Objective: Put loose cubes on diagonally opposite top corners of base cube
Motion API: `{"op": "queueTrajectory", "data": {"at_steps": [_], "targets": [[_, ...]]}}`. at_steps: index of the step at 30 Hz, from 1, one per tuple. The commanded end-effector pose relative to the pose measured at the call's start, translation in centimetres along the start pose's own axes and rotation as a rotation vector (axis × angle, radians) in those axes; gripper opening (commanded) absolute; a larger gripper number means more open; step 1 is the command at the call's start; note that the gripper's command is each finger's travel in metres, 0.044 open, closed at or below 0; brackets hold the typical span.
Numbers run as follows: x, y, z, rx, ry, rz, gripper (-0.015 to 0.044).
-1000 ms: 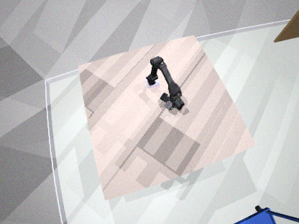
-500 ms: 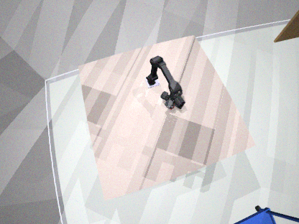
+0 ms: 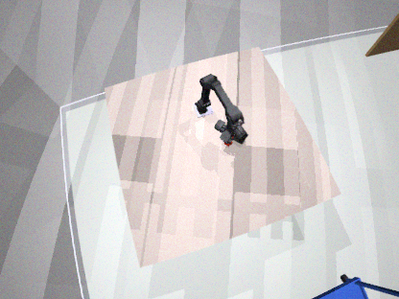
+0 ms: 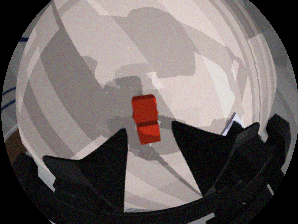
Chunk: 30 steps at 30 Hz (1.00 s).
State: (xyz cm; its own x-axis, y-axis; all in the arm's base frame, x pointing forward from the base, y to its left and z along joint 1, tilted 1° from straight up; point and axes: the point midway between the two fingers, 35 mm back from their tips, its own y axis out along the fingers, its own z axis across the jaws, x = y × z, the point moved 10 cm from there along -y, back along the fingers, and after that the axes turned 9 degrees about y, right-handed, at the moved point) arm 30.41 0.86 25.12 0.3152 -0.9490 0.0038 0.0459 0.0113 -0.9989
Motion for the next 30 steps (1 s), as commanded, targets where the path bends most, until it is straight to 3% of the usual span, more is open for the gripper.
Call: {"op": "queueTrajectory", "data": {"at_steps": [1, 6, 10, 20, 30], "targets": [[0.0, -0.4, 0.0, 0.001, -0.001, 0.0, 0.0284], [0.0, -1.1, 0.0, 0.001, 0.0, 0.0, 0.04], [-0.9, -0.9, 0.3, 0.001, 0.0, 0.001, 0.04], [-14.0, -1.3, 0.9, 0.002, 0.001, 0.013, 0.04], [-14.3, -1.3, 0.9, 0.002, 0.001, 0.013, 0.04]]}}
